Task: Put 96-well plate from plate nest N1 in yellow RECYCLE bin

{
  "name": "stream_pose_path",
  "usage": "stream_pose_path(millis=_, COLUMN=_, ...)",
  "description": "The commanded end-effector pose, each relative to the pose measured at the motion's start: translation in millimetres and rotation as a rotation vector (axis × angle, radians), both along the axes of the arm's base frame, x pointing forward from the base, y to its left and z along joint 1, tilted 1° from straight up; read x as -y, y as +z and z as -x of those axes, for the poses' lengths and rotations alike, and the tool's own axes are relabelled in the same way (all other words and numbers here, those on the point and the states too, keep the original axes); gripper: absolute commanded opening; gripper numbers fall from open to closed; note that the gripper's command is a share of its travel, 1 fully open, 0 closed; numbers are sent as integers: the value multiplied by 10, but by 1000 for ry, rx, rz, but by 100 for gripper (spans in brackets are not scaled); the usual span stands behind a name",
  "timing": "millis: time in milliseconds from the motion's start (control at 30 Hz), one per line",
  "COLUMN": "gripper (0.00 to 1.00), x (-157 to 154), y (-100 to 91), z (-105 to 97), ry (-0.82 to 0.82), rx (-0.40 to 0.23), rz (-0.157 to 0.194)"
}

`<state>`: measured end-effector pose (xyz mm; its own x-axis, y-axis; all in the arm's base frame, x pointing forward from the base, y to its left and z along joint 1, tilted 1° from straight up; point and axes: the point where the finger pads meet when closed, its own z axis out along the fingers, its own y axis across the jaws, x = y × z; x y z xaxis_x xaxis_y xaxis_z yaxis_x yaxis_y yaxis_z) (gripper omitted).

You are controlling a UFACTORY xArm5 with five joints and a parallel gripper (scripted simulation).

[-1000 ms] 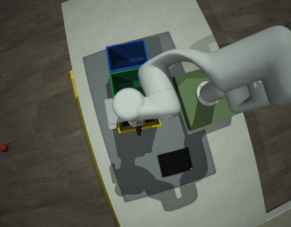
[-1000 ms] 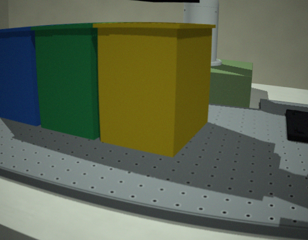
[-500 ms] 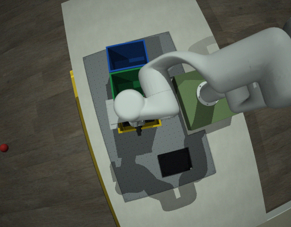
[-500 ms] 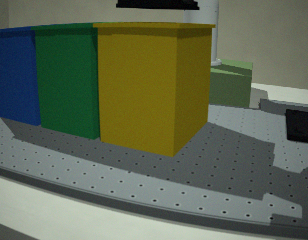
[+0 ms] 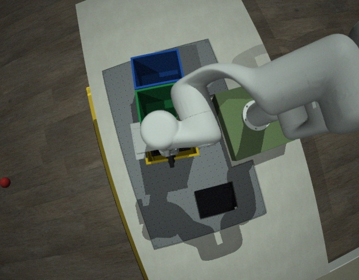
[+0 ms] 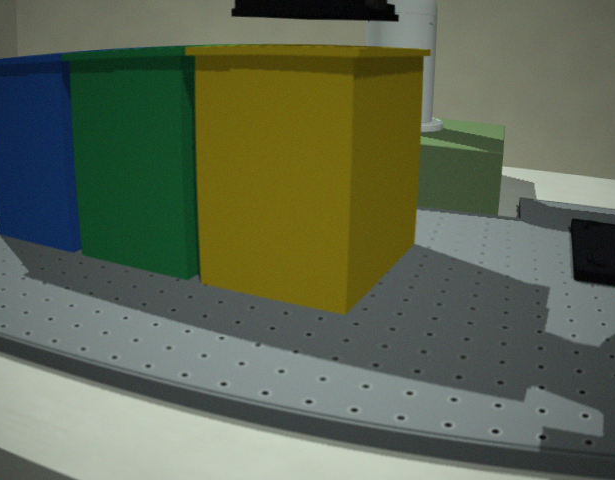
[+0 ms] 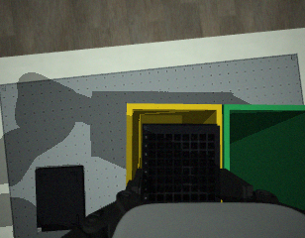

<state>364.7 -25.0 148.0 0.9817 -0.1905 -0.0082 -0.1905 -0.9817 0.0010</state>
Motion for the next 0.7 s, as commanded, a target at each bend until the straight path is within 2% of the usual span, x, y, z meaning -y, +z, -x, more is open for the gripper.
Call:
stream_pose_path(millis=0, gripper=0, x=0, y=8, z=-11, ry=0, rx=4, rz=0)
stream_pose_path(millis=667, gripper=0, x=0, y=-19, z=-10, ry=0, rx=4, rz=0)
